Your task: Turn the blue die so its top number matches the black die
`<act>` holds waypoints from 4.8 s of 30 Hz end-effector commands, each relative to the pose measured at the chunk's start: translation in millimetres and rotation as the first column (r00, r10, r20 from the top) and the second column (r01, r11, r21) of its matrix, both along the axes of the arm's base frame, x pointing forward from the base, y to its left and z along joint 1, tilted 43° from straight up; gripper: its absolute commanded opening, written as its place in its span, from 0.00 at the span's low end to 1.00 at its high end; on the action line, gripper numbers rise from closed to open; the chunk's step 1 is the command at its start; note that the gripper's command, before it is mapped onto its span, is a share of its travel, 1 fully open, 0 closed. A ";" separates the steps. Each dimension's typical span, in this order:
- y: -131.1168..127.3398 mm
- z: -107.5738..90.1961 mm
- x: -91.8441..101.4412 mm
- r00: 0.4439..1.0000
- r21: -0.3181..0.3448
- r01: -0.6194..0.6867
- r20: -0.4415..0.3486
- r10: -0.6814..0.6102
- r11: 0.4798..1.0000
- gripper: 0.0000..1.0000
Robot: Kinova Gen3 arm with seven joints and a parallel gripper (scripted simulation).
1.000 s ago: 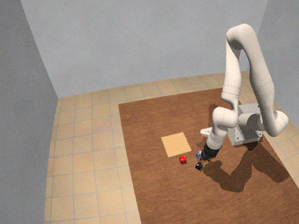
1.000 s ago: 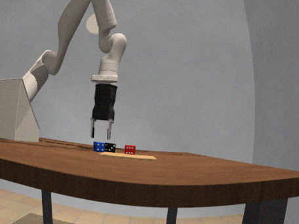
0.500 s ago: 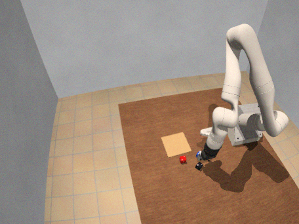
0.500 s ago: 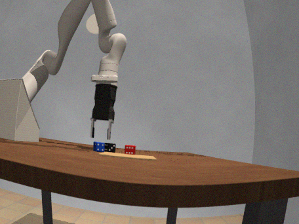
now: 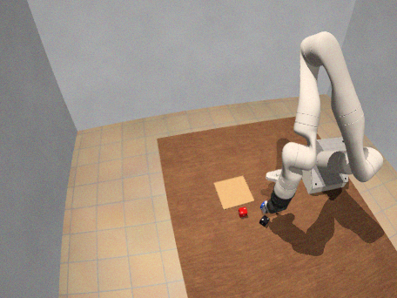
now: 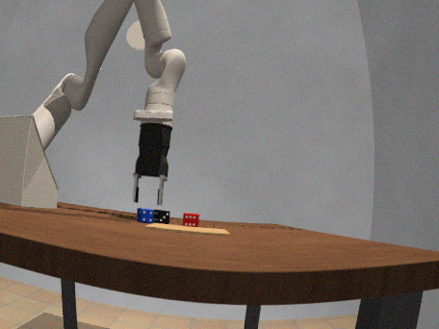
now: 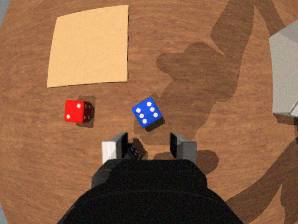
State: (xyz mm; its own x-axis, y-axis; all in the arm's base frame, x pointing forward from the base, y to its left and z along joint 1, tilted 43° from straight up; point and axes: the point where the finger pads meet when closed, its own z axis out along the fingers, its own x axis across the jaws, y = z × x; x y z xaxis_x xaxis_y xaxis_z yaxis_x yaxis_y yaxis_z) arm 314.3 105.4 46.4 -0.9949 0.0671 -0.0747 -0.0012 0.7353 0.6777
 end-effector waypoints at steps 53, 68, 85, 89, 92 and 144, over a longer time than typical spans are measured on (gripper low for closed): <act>44.3 44.9 27.2 1.000 -0.001 0.000 0.001 0.000 1.000 1.00; 41.8 47.6 26.8 1.000 -0.001 0.000 0.001 0.000 1.000 1.00; -1.3 94.4 20.3 1.000 -0.001 0.000 0.001 0.000 1.000 1.00; -13.7 107.9 18.5 1.000 -0.001 0.000 0.001 0.000 1.000 1.00; -19.8 114.6 17.5 1.000 -0.001 0.000 0.001 0.000 1.000 1.00; -92.3 47.3 -5.8 0.518 -0.154 0.663 -0.612 -0.597 0.732 1.00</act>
State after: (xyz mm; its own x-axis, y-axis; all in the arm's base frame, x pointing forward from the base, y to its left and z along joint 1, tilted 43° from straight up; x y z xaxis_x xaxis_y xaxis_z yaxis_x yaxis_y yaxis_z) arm 308.1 14.1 93.5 -0.5127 0.6661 0.5417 0.8525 0.3203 0.4130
